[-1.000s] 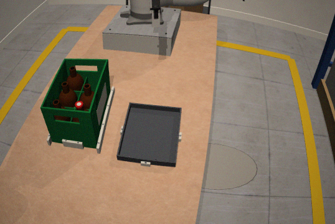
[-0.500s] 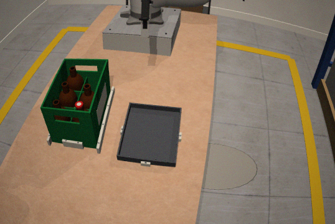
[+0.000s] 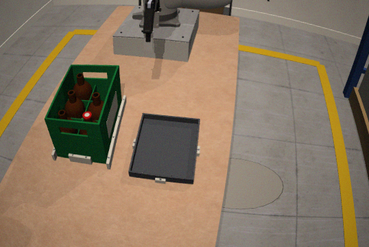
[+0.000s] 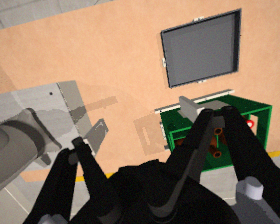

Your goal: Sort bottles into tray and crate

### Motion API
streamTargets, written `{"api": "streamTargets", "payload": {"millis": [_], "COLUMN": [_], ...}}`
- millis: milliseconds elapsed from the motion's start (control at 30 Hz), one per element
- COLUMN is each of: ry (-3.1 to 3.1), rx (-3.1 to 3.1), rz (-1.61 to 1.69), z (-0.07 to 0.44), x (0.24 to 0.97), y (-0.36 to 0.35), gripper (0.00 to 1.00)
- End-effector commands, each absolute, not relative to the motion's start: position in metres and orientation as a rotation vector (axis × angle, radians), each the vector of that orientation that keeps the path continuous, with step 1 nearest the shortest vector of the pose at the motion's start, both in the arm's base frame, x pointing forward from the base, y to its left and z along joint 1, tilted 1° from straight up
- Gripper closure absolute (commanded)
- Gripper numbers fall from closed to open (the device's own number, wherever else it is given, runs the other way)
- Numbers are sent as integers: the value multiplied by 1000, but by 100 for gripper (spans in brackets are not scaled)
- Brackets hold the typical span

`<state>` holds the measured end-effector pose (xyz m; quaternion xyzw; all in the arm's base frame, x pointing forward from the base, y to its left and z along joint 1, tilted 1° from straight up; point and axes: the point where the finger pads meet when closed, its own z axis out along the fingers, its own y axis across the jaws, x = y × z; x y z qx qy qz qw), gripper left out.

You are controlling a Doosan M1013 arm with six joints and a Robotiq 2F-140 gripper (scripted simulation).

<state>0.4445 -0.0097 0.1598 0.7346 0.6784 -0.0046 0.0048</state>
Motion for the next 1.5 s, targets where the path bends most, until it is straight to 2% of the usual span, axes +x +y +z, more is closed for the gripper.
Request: {"api": "streamTargets", "payload": {"millis": [0, 1467], "ry": [2124, 2121], "rx": [2302, 2306], "rz": [-15, -18], "z": [155, 131], "x": [450, 514], "y": [-18, -116], "gripper": [0, 0]}}
